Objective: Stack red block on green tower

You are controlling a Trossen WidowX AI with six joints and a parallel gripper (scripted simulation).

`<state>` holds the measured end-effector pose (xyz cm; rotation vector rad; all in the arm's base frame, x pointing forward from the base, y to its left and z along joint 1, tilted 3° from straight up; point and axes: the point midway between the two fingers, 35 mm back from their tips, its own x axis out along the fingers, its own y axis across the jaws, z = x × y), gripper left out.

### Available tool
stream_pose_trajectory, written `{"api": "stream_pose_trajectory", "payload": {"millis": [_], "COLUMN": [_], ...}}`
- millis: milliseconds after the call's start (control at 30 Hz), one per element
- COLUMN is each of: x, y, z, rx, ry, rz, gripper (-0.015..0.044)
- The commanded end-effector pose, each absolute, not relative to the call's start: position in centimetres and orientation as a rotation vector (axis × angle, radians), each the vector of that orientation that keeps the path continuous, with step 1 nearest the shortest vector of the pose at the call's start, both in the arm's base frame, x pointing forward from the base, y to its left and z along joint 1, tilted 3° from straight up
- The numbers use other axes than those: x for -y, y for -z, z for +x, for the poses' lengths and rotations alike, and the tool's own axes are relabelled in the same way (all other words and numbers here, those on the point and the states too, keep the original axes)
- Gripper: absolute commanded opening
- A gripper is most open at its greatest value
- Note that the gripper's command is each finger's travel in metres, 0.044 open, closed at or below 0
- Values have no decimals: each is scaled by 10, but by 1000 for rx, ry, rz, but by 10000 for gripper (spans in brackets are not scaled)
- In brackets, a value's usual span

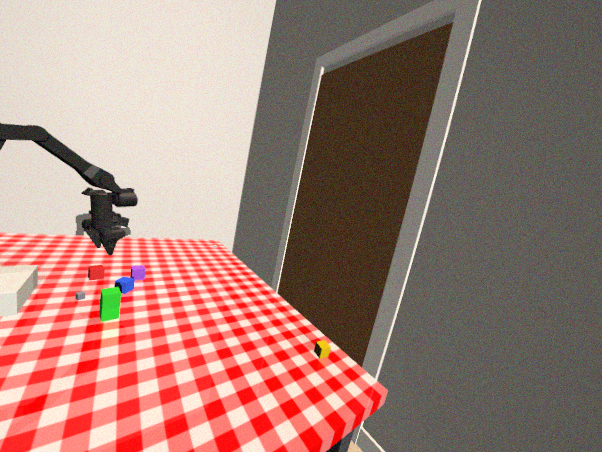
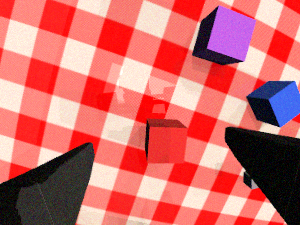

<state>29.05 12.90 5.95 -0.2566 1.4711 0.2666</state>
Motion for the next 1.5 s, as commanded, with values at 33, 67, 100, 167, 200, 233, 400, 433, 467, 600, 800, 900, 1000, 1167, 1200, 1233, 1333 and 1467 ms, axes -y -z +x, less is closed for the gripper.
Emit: {"api": "stream_pose_trajectory", "payload": {"millis": [33, 67, 100, 167, 200, 233, 400, 433, 467, 600, 800, 900, 1000, 1167, 1200, 1233, 1333, 1467], "x": [-109, -109, -109, -109, -109, -109, -110, -110, -110, -109, -109, -109, -109, -110, -110, -110, -110, -110], "y": [-79, -79, -79, -79, -79, -77, -63, -57, -49, -27, -24, -20, -15, -7, -6, -4, 1, 8], "z": [274, 274, 274, 274, 274, 274, 274, 274, 274, 273, 273, 274, 274, 274, 274, 274, 274, 274], "rx": [-1583, -1583, -1583, -1583, -1583, -1583, -1583, -1583, -1583, -1583, -1583, -1583, -1583, -1583, -1583, -1583, -1583, -1583], "ry": [-149, -149, -149, -149, -149, -149, -149, -149, -149, -149, -149, -149, -149, -149, -149, -149, -149, -149], "rz": [-136, -136, -136, -136, -136, -136, -136, -136, -136, -136, -136, -136, -136, -136, -136, -136, -136, -136], "gripper": [440, 440, 440, 440, 440, 440, 440, 440, 440, 440, 440, 440, 440, 440, 440, 440, 440, 440]}}
